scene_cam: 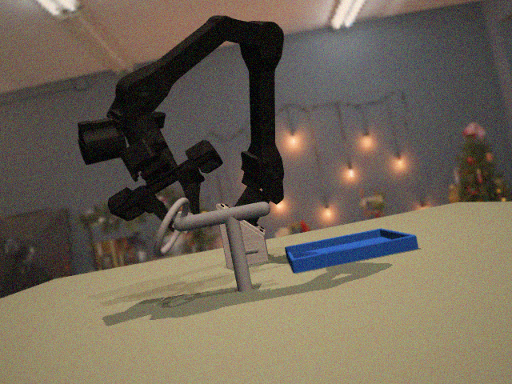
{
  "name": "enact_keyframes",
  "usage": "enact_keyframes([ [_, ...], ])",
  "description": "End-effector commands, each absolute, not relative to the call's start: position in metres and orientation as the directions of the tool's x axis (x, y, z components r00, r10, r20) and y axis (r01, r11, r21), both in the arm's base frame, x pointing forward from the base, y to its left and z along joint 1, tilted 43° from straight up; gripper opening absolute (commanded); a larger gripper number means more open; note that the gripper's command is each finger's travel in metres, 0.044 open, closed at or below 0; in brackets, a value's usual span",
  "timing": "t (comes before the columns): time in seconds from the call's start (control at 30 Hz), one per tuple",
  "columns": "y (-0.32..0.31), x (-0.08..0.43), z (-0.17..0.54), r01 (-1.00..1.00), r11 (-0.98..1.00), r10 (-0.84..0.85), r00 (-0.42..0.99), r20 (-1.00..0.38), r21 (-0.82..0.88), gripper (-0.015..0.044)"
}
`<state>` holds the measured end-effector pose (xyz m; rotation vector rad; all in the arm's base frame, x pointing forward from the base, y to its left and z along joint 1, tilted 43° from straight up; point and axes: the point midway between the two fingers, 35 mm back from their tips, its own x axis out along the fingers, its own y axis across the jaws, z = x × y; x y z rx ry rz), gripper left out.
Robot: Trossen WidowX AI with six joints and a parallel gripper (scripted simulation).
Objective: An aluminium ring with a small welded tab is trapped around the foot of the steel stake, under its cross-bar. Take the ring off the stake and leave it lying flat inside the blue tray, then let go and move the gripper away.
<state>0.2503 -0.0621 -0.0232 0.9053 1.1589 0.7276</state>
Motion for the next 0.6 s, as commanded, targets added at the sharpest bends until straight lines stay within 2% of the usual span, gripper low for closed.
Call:
enact_keyframes([
  [0.0, -0.0653, 0.2515, -0.0248, -0.031, 0.468, 0.858, 0.255, -0.446, 0.883, 0.0000],
  [0.57, -0.0731, 0.2514, -0.0318, -0.031, 0.469, 0.858, 0.255, -0.447, 0.883, 0.0000],
])
